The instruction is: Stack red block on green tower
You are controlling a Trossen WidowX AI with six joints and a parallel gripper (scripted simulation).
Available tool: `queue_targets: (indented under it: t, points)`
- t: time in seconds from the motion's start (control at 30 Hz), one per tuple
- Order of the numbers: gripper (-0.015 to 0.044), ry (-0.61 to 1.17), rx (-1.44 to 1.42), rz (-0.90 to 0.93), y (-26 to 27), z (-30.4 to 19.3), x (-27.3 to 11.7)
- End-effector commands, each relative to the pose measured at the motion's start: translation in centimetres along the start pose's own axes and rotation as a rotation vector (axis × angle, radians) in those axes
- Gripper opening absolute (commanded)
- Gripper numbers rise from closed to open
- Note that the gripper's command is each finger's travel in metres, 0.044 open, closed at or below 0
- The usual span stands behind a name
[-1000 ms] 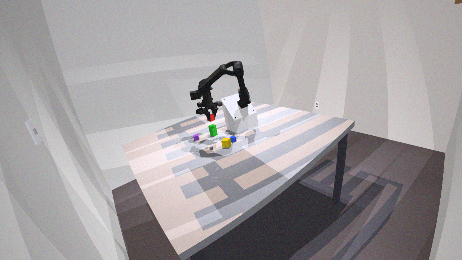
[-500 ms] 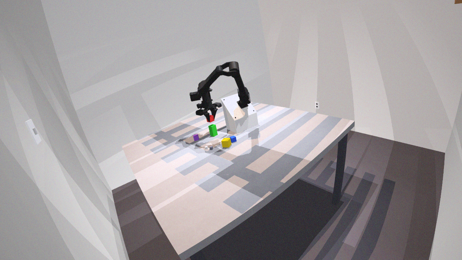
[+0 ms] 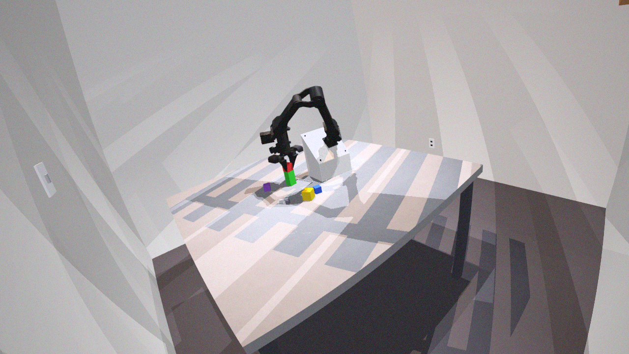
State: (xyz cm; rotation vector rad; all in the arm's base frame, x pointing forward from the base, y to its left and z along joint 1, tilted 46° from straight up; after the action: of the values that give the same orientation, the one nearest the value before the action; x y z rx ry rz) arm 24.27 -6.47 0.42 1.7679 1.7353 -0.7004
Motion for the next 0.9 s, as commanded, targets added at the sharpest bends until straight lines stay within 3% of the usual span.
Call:
queue_targets:
  t: [0.0, 0.63, 0.87]
  points:
    - [0.0000, 0.004, 0.005, 0.004, -0.02, 0.01, 0.12]
    - [0.0000, 0.004, 0.005, 0.004, -0.01, 0.02, -0.09]
    - [0.0184, 0.000, 0.002, 0.001, -0.04, 0.03, 0.13]
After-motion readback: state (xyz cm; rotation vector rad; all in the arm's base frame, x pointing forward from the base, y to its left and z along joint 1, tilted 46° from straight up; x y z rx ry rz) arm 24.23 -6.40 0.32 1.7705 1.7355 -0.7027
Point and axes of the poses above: the point midway between the two fingers, 35 mm back from their tips, its own x axis out along the fingers, its own y axis across the jaws, z = x × y, the point moved 9 cm from there along -x, back along the fingers, and after that the axes turned 11 degrees about x, right-handed, at the moved point
